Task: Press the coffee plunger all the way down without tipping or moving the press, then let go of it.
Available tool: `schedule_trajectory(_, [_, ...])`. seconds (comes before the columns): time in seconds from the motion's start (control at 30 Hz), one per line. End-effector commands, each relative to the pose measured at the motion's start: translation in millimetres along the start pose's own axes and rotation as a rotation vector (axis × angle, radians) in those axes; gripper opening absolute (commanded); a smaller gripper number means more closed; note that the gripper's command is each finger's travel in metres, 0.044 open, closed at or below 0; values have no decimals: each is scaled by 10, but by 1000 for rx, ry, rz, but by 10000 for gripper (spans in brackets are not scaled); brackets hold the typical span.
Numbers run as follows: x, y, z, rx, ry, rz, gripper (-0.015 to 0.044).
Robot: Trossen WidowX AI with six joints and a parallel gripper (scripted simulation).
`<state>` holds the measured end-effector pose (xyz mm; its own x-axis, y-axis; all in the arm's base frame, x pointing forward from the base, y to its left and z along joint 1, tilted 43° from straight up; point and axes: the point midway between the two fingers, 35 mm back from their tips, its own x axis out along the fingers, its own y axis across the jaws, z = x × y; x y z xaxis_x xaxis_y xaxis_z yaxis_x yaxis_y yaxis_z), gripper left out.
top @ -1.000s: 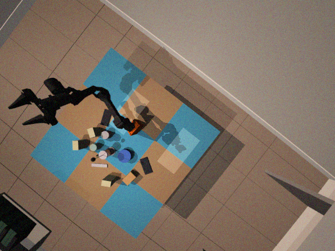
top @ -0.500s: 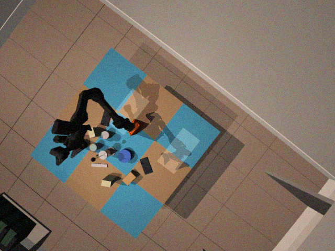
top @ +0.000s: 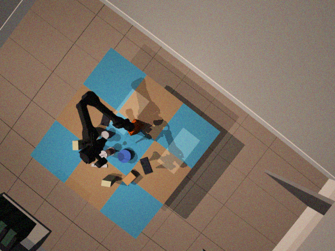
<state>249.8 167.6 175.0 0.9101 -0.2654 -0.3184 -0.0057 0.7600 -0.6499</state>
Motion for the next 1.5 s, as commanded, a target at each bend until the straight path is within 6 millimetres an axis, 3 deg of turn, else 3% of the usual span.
schedule_trajectory(0.0, [137, -41, -236, -26, 3, -16, 440])
schedule_trajectory(0.13, [199, -40, -370, -29, 0, -14, 440])
schedule_trajectory(1.13, [598, -47, -366, -29, -2, -14, 440])
schedule_trajectory(1.47, [598, -47, -366, -29, -2, -14, 177])
